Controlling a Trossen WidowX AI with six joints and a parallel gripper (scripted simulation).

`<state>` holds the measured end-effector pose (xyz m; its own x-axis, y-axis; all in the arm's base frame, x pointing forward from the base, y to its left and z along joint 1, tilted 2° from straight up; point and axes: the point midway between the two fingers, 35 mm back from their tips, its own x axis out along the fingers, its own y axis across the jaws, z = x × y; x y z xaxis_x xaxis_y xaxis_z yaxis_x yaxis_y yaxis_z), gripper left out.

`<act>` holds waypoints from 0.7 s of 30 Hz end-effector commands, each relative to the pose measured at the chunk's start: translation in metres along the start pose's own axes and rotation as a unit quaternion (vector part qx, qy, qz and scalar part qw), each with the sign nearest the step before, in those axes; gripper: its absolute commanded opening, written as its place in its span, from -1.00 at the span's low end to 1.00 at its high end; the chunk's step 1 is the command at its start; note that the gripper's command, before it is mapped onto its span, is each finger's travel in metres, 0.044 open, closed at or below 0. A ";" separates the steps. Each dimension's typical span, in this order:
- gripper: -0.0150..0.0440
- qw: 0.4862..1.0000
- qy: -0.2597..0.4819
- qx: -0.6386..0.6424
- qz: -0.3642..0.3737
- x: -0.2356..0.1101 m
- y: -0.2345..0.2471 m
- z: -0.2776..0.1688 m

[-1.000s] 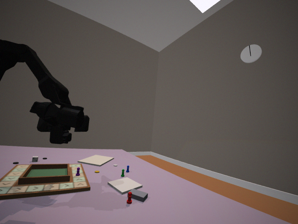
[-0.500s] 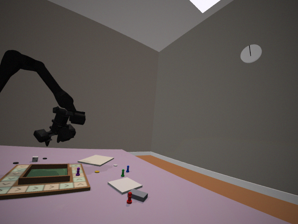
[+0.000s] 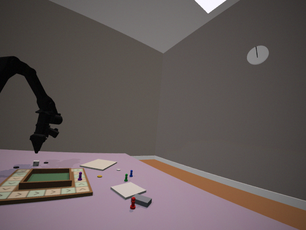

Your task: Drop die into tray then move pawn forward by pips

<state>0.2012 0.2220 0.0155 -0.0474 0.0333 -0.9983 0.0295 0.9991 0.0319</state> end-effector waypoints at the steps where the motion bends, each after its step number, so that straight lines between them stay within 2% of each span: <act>1: 0.44 0.999 -0.019 -0.025 -0.014 0.000 0.002 -0.001; 15: 0.44 0.999 -0.019 -0.025 -0.014 0.030 0.002 0.000; 21: 0.44 0.999 -0.019 -0.025 -0.014 0.033 0.002 0.000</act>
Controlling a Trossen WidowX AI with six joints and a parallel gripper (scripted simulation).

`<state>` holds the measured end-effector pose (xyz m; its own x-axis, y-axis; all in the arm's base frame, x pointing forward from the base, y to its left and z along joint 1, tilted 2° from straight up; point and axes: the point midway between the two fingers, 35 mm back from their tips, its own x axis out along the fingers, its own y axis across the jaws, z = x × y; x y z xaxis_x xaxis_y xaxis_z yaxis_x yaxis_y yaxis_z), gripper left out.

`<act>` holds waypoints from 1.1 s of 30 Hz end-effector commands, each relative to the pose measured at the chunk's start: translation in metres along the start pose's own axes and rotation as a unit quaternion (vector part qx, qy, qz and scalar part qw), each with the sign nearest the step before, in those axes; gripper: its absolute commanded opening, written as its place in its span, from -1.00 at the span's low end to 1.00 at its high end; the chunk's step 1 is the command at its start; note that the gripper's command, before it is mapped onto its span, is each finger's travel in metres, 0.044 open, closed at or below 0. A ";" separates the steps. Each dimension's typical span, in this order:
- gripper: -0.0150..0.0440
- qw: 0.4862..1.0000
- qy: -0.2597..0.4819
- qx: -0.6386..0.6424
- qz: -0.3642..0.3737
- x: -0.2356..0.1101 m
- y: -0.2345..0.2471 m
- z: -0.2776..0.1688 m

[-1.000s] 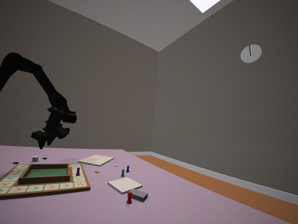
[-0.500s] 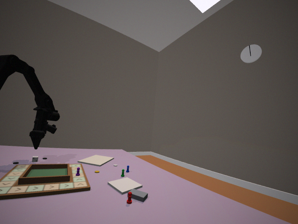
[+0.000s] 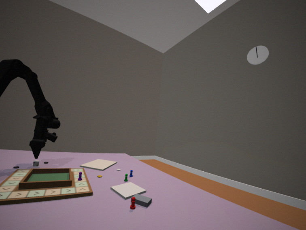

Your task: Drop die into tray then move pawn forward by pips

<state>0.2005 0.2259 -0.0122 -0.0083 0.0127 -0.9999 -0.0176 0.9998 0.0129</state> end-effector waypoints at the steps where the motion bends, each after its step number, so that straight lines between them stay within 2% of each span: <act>1: 0.44 1.000 0.001 -0.002 -0.004 0.006 -0.001 0.000; 21: 0.44 1.000 0.001 -0.002 -0.004 0.036 -0.001 0.000; 27: -0.09 1.000 0.001 -0.002 -0.004 0.036 -0.001 0.000; 33: -0.23 1.000 0.001 -0.002 -0.004 0.036 -0.001 0.000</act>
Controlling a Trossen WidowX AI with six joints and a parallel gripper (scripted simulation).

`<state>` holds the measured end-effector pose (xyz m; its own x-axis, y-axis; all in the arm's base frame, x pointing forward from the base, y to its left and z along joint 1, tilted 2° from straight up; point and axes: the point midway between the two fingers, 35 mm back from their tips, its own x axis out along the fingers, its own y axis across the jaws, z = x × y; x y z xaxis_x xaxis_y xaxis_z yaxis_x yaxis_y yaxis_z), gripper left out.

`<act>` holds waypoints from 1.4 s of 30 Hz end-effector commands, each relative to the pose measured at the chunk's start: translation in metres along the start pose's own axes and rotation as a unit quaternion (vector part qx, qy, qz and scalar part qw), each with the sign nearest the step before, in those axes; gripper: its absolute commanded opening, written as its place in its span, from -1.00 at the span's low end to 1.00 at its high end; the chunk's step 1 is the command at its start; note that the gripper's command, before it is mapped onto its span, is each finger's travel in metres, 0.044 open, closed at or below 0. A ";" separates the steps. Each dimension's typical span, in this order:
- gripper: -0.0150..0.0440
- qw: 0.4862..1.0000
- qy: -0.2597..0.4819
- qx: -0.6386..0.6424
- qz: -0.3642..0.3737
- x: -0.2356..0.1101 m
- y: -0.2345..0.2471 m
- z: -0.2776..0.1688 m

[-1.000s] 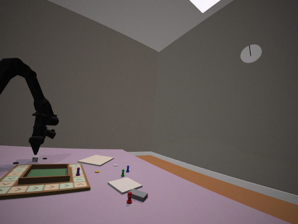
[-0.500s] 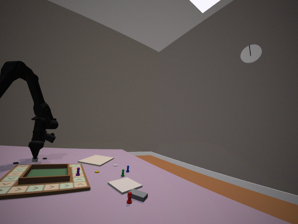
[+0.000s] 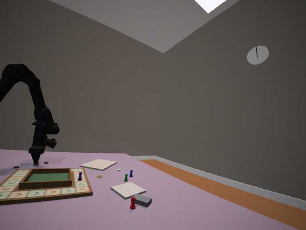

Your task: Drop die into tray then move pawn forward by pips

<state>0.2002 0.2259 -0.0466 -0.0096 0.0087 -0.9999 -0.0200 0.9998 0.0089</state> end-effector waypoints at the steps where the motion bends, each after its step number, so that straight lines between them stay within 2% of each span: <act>1: -0.25 1.000 0.001 -0.001 -0.002 0.002 -0.001 0.000; 4: -0.49 1.000 0.000 -0.001 -0.002 -0.003 0.000 0.001; 19: -0.49 1.000 0.000 -0.001 -0.002 -0.120 -0.002 0.005; 25: -0.49 1.000 0.000 0.000 -0.002 -0.121 -0.005 0.007; 42: -0.49 0.999 -0.004 0.045 -0.002 -0.111 -0.079 0.053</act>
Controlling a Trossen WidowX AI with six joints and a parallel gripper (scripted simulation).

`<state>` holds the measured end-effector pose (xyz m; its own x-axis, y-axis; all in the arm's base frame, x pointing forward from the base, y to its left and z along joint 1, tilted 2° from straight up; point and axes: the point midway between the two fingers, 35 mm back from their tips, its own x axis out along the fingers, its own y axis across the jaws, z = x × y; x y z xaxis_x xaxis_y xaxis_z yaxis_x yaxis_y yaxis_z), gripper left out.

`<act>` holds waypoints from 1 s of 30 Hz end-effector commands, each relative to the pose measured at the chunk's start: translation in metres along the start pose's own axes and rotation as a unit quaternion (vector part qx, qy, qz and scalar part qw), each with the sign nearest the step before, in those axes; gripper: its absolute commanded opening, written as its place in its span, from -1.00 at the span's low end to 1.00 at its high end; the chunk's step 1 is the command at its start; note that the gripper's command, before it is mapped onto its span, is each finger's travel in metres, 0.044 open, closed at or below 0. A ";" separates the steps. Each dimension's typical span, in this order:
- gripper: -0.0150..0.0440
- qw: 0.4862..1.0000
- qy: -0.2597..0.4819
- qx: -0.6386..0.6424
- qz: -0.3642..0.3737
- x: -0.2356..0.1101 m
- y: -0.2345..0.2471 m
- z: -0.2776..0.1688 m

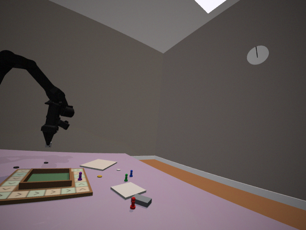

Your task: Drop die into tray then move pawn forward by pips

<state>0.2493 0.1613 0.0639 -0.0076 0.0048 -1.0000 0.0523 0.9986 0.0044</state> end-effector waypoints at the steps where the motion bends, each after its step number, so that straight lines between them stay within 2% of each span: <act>1: -0.49 1.000 -0.004 0.013 0.000 0.001 -0.019 0.009; 16: -0.49 1.000 -0.005 0.016 -0.005 0.014 -0.092 0.034; 30: -0.49 1.000 -0.004 0.019 -0.010 0.025 -0.163 0.037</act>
<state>0.2805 0.0128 0.0404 -0.0008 -0.0107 -0.9999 0.0928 0.9956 -0.0107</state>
